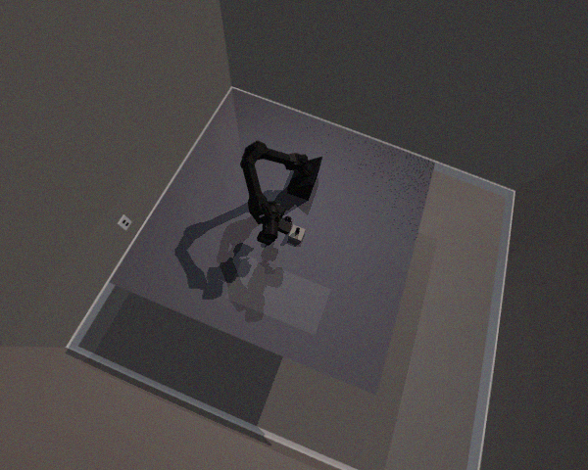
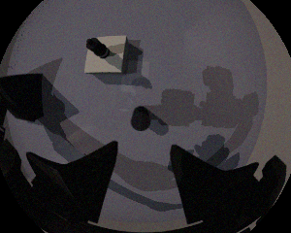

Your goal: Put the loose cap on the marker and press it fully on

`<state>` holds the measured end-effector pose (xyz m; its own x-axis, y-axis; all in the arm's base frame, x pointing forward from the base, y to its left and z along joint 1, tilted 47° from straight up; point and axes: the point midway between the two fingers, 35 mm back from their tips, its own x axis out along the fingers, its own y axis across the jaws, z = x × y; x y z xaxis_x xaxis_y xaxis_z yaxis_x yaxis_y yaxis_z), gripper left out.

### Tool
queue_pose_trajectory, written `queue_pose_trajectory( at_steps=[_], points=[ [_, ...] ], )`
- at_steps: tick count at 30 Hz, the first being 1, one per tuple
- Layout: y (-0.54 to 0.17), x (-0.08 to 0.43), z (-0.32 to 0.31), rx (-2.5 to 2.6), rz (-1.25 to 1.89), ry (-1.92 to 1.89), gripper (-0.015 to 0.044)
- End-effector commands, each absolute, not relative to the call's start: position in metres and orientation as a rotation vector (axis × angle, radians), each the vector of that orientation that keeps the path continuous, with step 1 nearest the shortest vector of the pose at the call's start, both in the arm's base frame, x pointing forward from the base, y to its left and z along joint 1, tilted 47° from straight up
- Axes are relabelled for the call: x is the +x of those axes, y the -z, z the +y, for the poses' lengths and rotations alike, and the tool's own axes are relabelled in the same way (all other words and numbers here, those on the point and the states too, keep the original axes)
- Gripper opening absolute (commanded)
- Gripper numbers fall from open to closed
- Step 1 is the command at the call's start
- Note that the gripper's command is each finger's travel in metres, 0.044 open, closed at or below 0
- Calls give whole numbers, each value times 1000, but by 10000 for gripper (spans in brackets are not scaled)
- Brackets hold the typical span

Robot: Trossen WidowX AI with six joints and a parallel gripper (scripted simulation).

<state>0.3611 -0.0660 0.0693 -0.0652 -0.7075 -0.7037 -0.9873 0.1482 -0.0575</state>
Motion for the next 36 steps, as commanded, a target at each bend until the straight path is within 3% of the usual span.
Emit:
queue_pose_trajectory(
  at_steps=[1, 36],
  points=[
    [-68, 358, -65, -1649, 1857, -636, 245],
    [-15, 353, -118, -1650, 1858, -634, 245]
  ],
)
